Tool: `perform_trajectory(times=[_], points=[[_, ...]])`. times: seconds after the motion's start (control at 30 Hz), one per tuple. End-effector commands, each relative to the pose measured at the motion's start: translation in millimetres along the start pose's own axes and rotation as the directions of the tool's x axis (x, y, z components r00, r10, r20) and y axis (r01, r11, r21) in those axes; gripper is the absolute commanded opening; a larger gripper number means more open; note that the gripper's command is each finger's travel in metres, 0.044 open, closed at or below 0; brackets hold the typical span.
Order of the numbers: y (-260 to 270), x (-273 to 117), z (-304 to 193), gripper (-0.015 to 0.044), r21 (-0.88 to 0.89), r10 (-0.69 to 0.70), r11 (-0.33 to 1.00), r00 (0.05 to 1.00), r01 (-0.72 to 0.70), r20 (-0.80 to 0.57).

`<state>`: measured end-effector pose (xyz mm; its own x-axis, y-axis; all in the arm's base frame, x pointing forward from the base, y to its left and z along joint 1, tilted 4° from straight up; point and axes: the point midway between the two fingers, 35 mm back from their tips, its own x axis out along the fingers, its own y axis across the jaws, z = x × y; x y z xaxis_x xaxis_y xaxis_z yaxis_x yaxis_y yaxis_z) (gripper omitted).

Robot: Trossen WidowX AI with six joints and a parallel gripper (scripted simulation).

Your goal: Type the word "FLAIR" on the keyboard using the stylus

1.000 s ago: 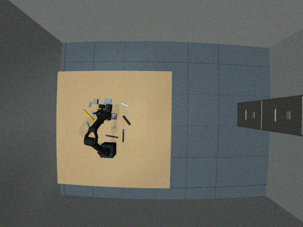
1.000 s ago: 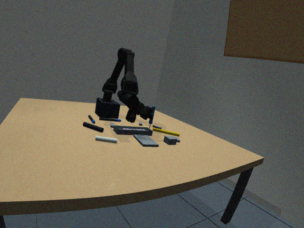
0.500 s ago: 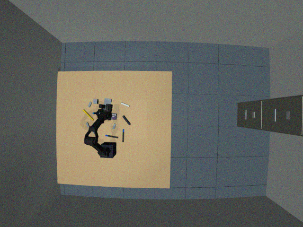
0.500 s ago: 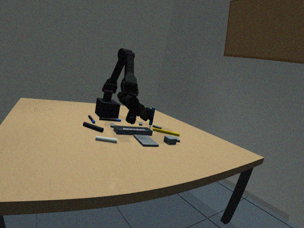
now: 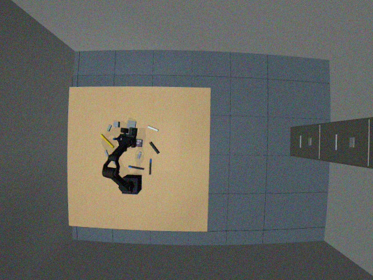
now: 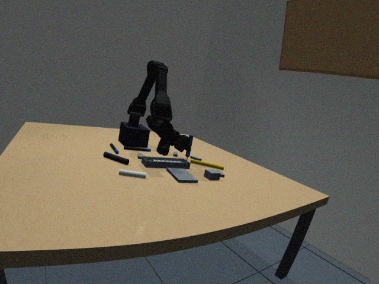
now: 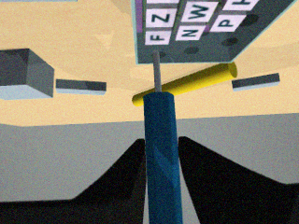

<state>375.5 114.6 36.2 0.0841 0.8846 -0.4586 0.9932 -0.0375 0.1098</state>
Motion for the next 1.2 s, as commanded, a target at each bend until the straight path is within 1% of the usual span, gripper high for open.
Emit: perform_trajectory(times=[0.0,1.17], points=[[-1.3,1.8,2.5,0.0081,0.008,-0.002,1.000,1.000,0.002,-0.003],[-1.4,6.2,10.0,0.0081,0.008,-0.002,1.000,1.000,0.002,-0.003]])
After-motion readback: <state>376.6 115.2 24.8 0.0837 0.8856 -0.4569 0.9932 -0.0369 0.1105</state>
